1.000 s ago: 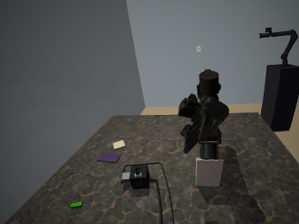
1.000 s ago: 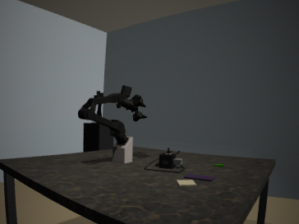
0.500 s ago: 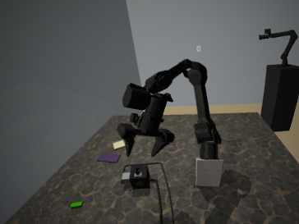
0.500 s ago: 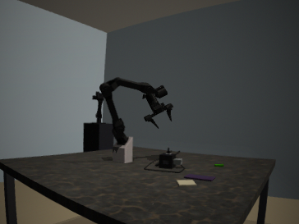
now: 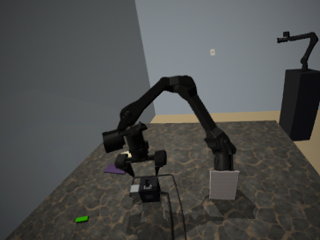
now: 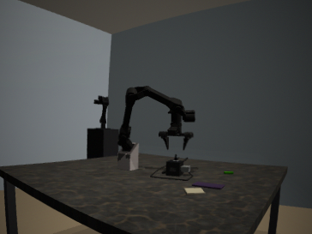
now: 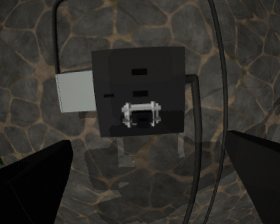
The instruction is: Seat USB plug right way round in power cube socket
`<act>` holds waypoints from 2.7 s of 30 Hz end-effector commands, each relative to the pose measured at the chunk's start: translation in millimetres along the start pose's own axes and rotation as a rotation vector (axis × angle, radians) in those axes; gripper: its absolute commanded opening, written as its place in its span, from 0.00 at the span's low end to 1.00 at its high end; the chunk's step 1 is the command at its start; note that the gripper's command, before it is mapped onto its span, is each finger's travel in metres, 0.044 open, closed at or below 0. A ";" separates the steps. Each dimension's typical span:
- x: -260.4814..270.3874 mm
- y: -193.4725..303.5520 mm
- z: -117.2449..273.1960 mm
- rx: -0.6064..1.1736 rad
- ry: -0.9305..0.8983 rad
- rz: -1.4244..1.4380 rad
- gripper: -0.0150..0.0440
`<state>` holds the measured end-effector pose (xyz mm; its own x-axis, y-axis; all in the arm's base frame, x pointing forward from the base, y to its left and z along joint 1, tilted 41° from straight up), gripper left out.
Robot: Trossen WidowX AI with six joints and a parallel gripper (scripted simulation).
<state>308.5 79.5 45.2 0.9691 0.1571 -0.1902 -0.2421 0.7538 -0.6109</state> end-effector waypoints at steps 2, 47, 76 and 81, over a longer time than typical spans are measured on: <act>2.3 -1.3 -1.7 -0.007 0.006 -0.013 1.00; 3.4 -1.6 -29.3 -0.003 0.004 -0.019 0.56; 3.3 -1.4 -27.1 -0.004 0.004 -0.018 0.25; 3.3 -1.3 -23.8 -0.003 0.004 -0.018 0.25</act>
<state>310.6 62.4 25.3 0.9721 0.1450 -0.1844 -0.2294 0.7521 -0.6179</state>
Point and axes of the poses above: the point midway between the two fingers, 35 mm back from their tips, its own z axis back along the fingers, its own x axis across the jaws, y = z × x, the point moved 6 cm from there along z, back along the fingers, and after that the axes turned 6 degrees about z, right-handed, at the moved point
